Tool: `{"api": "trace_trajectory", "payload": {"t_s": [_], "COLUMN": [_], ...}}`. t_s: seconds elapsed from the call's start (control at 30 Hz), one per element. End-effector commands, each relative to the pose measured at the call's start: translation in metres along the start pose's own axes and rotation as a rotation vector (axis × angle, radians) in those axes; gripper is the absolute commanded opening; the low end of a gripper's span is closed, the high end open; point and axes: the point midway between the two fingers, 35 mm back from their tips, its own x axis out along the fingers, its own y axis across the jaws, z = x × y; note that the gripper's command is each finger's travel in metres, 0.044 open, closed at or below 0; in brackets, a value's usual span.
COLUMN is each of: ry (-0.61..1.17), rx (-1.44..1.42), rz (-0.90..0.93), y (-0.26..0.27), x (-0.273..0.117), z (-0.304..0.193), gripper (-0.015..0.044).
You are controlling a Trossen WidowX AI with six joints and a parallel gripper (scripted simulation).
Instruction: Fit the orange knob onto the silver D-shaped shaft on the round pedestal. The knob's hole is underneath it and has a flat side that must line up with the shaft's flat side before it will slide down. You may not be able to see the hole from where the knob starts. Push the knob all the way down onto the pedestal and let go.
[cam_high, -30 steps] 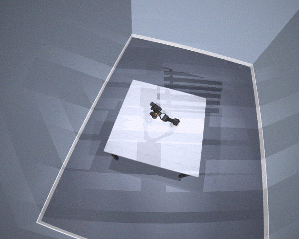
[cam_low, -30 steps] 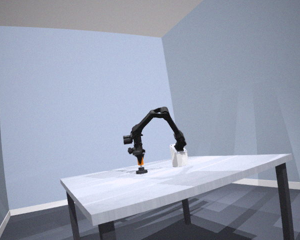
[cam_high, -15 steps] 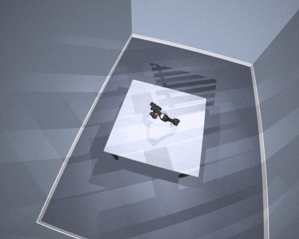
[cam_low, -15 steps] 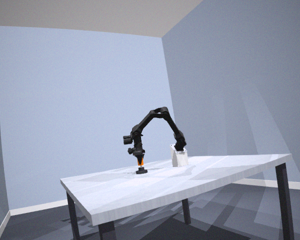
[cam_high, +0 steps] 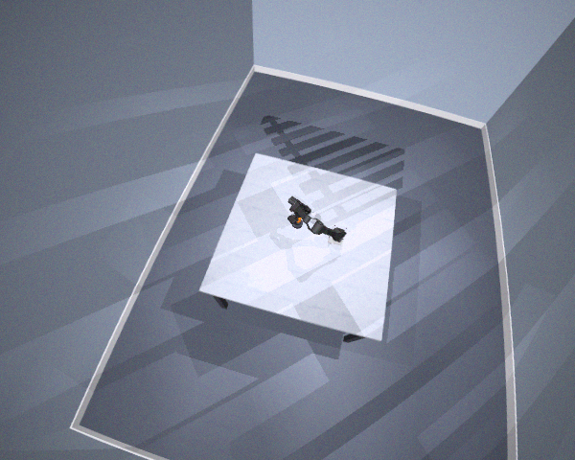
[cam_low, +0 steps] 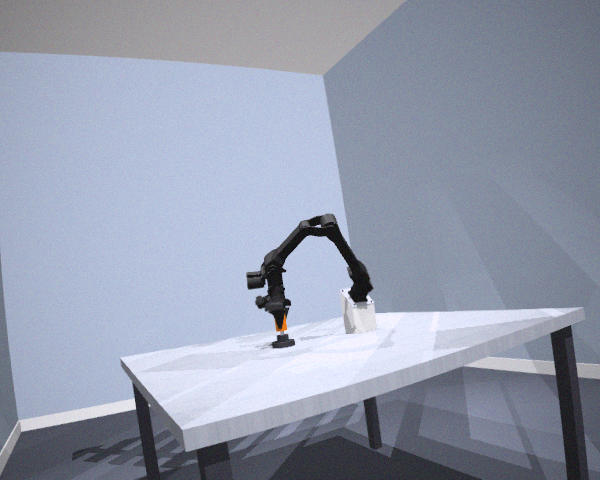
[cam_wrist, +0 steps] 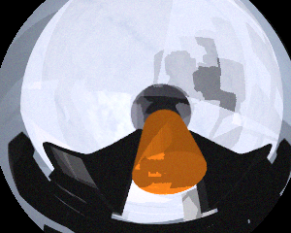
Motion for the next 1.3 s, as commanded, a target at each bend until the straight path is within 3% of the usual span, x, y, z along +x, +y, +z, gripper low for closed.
{"api": "trace_trajectory", "payload": {"t_s": [0.0,1.27], "ry": [0.001,0.000], "rx": [0.015,-0.079], "rz": [0.001,0.001], "y": [-0.0001,0.0017], "x": [0.0004,-0.0011], "z": [-0.0001,0.0016], "gripper": [0.0000,0.0000]}}
